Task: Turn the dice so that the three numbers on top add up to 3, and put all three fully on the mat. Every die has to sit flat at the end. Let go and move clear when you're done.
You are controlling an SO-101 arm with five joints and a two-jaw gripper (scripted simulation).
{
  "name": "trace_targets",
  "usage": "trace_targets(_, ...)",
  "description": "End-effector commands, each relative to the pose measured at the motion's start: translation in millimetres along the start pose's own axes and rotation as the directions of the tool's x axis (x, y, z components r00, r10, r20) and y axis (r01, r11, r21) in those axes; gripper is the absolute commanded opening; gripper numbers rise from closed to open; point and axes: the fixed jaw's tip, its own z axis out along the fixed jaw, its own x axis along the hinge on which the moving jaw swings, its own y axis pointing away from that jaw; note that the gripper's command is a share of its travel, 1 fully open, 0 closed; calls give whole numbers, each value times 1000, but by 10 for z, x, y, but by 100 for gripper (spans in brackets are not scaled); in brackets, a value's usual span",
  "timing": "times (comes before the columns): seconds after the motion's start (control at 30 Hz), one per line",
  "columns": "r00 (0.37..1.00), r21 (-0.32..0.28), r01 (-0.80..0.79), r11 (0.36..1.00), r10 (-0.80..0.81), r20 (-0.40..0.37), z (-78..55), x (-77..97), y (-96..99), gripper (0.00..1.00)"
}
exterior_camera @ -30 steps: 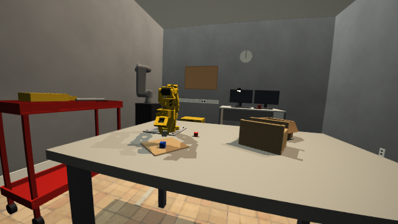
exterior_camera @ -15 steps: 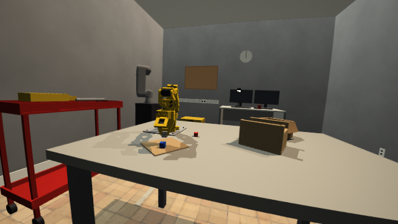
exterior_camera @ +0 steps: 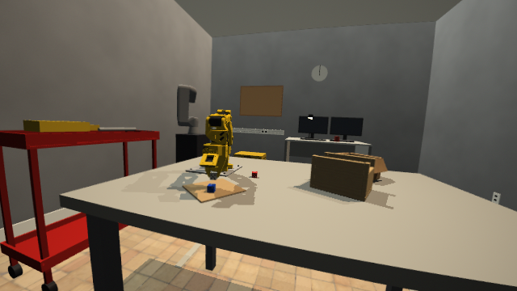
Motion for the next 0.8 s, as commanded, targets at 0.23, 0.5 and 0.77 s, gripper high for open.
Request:
trace_targets(0.23, 1000, -1, -11, 1000, 11, 2, 51, 6, -22, 0)
trace_targets(0.5, 1000, -1, -11, 1000, 11, 2, 70, 6, -22, 0)
trace_targets(0.77, 1000, -1, -11, 1000, 11, 2, 111, 6, -22, 0)
